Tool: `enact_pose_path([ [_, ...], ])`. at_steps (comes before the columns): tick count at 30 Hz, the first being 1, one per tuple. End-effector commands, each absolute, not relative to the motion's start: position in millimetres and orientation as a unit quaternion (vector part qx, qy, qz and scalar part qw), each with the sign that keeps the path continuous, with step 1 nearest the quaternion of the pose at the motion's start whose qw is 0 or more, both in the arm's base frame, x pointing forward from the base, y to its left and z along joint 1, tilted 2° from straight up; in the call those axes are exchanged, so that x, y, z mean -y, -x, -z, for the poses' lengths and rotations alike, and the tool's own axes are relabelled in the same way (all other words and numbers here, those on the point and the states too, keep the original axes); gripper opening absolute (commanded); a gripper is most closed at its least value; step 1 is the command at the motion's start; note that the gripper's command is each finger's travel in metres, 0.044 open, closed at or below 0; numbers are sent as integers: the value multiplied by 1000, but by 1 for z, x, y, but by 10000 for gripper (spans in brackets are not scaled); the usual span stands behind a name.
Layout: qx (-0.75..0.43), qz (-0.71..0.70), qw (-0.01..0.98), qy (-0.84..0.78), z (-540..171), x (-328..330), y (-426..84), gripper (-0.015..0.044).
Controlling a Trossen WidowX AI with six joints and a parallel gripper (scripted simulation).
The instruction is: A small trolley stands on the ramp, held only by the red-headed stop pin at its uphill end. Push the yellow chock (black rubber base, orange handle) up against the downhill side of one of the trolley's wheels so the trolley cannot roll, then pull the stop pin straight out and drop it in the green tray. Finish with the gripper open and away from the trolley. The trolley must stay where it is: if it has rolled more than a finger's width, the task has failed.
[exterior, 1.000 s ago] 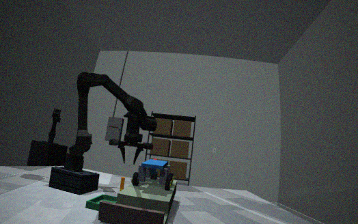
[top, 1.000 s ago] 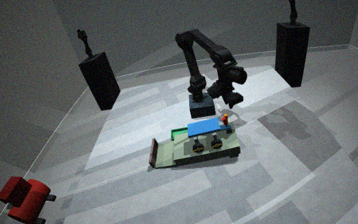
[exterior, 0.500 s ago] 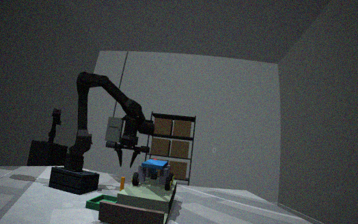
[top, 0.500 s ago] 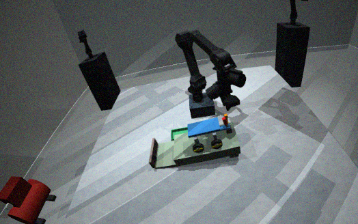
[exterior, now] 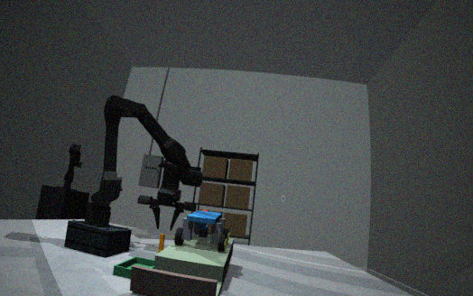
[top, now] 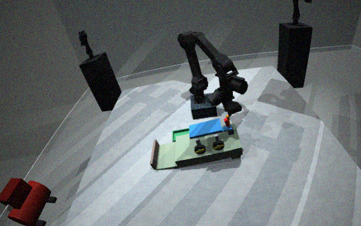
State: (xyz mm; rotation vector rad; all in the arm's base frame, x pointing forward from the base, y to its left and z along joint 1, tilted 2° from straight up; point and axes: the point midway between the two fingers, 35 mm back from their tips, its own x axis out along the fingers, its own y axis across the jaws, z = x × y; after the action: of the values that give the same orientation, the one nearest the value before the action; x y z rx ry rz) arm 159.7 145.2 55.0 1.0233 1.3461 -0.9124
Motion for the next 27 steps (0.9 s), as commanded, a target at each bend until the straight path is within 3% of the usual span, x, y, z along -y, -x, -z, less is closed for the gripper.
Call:
enact_pose_path([
  [1, -573, 394, 572, -435, -47, -144, -159, 190],
  [27, -573, 394, 572, -435, -17, -145, -160, 190],
])
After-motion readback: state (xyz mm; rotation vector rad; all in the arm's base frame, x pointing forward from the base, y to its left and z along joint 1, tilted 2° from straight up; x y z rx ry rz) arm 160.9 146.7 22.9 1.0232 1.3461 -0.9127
